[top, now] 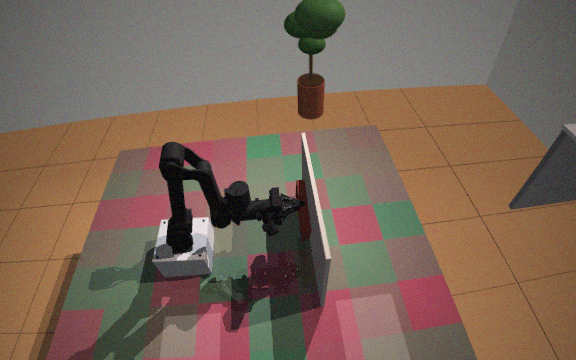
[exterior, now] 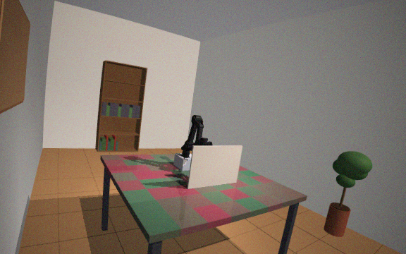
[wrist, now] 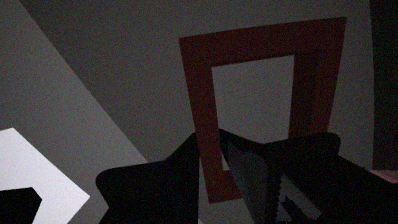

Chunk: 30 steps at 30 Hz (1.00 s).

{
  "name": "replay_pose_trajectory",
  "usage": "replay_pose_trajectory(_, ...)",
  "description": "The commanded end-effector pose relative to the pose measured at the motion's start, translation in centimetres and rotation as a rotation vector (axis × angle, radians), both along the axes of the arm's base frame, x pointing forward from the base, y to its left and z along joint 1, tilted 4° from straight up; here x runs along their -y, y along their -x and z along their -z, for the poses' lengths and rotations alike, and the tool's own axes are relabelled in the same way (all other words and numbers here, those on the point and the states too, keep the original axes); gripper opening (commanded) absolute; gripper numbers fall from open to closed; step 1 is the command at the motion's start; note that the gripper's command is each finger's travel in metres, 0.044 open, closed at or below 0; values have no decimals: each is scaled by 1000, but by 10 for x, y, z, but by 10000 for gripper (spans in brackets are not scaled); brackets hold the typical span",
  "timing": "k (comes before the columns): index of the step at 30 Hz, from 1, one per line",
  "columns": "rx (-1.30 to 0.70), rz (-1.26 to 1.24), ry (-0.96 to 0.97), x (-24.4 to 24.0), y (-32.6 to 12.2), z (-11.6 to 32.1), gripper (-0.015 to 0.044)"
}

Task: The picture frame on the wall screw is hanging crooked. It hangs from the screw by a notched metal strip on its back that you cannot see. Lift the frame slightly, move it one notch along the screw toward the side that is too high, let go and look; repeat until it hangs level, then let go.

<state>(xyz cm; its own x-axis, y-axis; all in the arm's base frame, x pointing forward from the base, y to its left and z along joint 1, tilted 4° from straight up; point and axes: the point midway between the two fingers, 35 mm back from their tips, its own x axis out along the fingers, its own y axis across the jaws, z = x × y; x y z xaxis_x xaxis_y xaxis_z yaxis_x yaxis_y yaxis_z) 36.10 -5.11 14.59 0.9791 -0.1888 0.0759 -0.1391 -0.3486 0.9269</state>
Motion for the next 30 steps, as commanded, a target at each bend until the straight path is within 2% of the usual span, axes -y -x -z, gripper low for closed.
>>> replay_pose_trajectory(1,-8,4,39,0,0,0,0)
replay_pose_trajectory(30,-36,15,179,-1,0,0,0)
